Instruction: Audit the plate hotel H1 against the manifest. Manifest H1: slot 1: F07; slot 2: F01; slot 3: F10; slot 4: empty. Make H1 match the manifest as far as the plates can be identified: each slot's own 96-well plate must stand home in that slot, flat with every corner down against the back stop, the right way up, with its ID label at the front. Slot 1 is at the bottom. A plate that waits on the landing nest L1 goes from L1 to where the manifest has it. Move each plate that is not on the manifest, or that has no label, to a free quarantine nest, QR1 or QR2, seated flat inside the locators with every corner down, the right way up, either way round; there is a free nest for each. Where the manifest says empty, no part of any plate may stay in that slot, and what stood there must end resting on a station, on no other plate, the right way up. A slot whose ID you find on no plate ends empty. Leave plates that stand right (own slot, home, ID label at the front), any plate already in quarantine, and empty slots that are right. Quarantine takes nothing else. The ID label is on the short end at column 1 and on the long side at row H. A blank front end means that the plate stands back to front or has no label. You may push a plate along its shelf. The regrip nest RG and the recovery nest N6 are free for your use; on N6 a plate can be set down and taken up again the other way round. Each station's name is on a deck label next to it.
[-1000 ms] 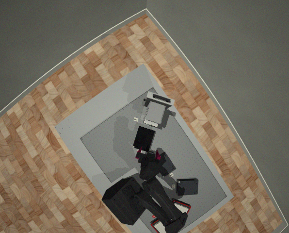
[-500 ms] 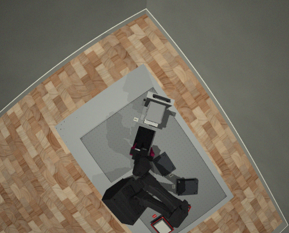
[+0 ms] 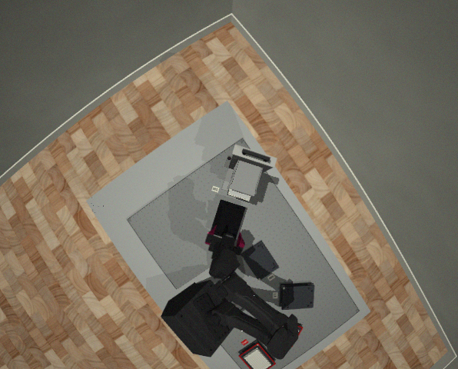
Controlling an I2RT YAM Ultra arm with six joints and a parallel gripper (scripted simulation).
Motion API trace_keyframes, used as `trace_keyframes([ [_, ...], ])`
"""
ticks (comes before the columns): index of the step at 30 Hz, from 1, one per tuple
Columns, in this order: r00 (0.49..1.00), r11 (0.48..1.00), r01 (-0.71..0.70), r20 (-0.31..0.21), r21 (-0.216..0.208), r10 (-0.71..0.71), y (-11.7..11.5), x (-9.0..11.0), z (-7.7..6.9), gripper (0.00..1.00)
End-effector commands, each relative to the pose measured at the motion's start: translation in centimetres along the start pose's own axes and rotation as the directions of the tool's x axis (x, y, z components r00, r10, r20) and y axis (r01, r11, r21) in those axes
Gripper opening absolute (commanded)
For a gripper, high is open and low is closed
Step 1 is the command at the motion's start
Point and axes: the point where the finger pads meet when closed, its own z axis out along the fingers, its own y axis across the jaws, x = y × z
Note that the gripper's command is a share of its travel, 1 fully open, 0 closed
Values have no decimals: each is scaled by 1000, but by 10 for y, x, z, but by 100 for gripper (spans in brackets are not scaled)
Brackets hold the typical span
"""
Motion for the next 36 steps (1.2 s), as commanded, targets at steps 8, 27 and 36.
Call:
trace_keyframes([
  [8,1000,1000,-7,5,-1,7,0,-2,0,100],
  [27,1000,1000,-6,7,-1,6,0,28,30,100],
  [36,1000,1000,-6,7,-1,6,0,31,37,100],
])
